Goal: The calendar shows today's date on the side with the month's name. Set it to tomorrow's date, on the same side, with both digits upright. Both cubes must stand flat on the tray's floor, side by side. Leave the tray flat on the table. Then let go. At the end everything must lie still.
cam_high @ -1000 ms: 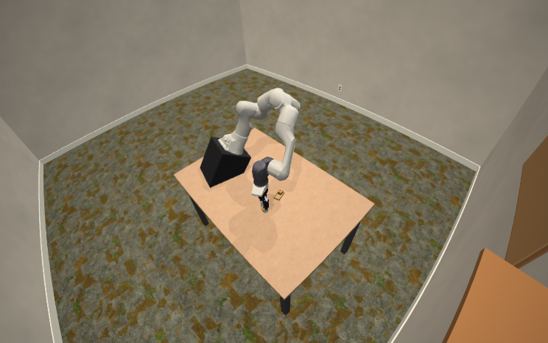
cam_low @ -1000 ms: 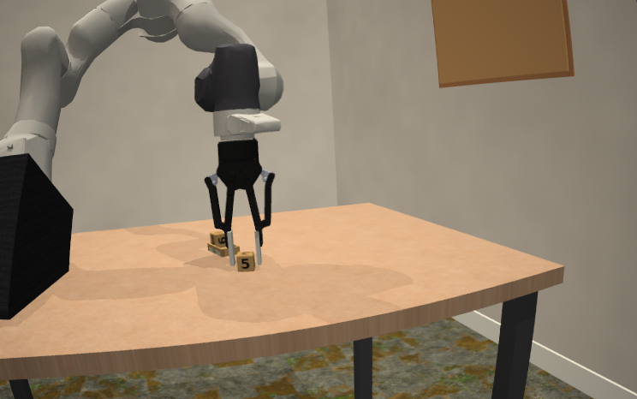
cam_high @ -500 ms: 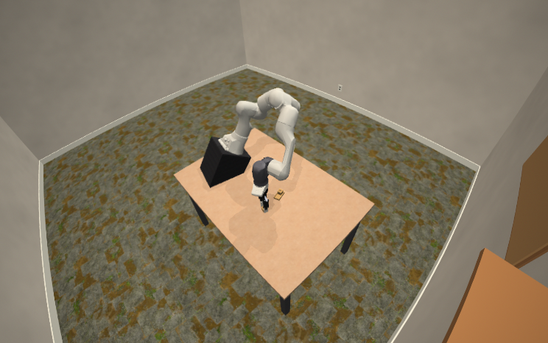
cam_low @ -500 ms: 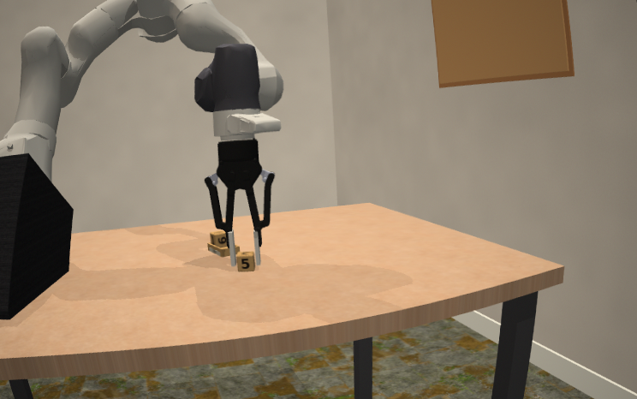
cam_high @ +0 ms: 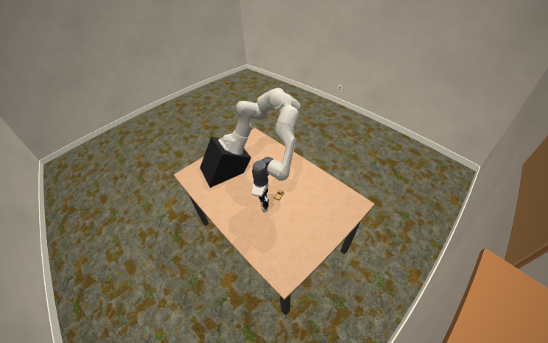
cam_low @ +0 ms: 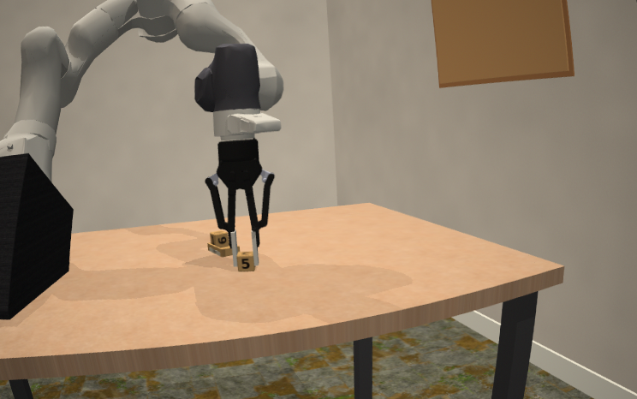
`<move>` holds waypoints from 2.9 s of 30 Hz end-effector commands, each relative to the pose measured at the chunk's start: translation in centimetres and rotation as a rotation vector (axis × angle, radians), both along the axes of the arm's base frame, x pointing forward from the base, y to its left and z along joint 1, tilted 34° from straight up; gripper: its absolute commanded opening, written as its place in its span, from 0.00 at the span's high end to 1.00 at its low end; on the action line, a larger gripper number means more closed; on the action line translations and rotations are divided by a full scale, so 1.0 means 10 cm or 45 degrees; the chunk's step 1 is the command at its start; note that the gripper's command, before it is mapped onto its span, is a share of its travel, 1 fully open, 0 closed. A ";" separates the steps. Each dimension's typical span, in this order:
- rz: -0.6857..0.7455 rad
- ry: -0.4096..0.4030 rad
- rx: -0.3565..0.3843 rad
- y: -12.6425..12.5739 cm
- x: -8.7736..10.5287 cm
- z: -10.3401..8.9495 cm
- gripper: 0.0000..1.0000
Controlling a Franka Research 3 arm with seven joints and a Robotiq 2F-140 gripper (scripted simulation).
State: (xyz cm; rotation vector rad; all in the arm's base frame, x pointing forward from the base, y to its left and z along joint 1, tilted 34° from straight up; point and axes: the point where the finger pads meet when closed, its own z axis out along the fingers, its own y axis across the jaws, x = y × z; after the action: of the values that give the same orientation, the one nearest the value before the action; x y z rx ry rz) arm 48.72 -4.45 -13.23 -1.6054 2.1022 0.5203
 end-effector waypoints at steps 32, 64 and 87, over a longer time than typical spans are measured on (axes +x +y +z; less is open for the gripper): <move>0.000 -0.004 -0.001 -0.26 -0.05 0.40 0.83; -0.277 0.177 0.037 -0.44 -0.09 0.90 0.83; -0.648 0.419 0.090 -0.30 -0.06 1.00 0.83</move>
State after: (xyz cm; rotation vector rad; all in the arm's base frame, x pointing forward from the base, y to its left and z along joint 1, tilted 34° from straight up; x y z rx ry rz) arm 48.06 -7.78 -3.47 -1.1147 2.4672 0.6502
